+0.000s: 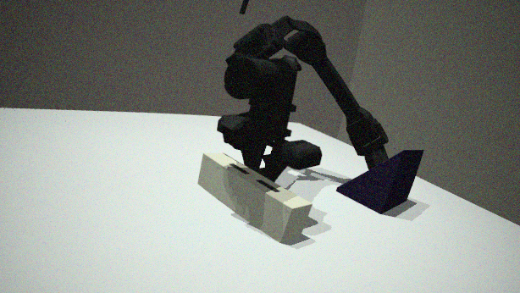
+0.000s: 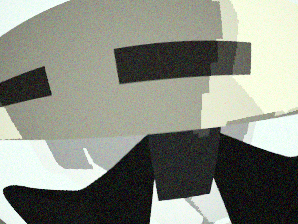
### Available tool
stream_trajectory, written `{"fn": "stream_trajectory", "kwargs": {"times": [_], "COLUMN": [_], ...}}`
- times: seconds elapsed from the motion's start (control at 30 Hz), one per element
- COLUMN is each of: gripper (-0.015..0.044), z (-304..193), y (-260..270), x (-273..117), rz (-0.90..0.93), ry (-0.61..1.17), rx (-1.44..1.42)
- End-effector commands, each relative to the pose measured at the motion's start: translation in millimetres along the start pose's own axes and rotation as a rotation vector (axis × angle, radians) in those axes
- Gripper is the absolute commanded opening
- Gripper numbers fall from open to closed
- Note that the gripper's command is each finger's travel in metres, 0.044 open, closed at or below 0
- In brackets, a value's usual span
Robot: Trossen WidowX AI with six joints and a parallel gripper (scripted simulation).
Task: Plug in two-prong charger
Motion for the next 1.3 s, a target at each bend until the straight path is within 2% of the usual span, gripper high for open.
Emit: {"fn": "stream_trajectory", "kwargs": {"times": [0.0,1.27], "gripper": [0.0000,0.0000], "z": [8.7,5.5], "y": [-0.5,-1.1], "x": [-1.2,-0.2], "rz": [0.003,0.003], "ry": [-0.023,-0.023], "rx": [0.022,0.022]}}
Point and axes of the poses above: the point midway between the two fingers, 35 mm back from their tips, its own x axis out along the fingers, its own y axis across the jaws, z = x × y, the point moved 6 cm from there along -x, back along the fingers, and after that the axes turned 9 degrees about x, right-handed, at the moved point
